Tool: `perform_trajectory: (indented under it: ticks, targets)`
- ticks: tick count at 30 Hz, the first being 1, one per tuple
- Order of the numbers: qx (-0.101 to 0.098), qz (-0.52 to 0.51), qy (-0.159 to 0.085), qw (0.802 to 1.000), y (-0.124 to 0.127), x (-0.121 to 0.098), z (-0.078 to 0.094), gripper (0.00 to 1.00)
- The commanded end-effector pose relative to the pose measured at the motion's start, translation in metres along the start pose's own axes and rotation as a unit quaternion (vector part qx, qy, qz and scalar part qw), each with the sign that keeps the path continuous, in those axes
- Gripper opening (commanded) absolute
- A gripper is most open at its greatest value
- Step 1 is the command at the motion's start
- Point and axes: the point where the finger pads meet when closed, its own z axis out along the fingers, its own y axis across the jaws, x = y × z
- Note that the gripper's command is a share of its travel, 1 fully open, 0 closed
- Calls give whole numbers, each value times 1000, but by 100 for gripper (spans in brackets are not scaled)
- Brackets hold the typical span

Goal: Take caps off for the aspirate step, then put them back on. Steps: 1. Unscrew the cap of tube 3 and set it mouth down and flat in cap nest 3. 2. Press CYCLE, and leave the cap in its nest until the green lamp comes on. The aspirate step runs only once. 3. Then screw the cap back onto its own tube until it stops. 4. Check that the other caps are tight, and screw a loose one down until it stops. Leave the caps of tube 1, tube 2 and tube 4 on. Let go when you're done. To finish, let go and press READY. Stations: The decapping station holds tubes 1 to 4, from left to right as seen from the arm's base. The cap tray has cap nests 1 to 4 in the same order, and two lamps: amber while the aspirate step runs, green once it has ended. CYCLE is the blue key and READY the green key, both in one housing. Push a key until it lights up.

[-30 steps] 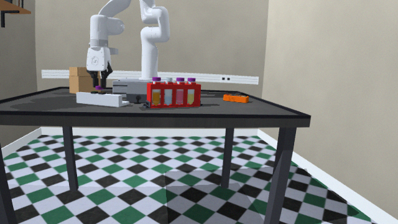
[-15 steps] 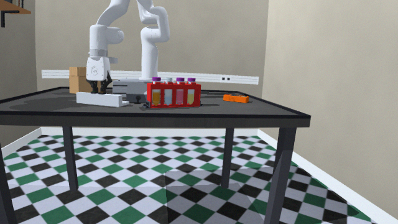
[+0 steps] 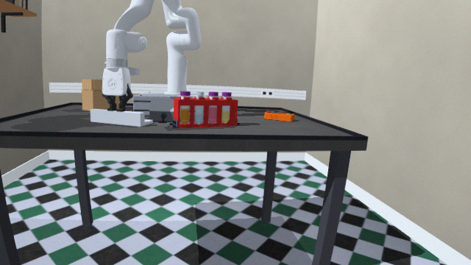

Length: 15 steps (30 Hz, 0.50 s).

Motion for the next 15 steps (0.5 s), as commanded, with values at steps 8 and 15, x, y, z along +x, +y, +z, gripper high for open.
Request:
perform_trajectory:
  ticks: [8,15]
  targets:
    - [4,0,-2,1000,0,-1,3,0]
    - [4,0,-2,1000,0,-1,5,0]
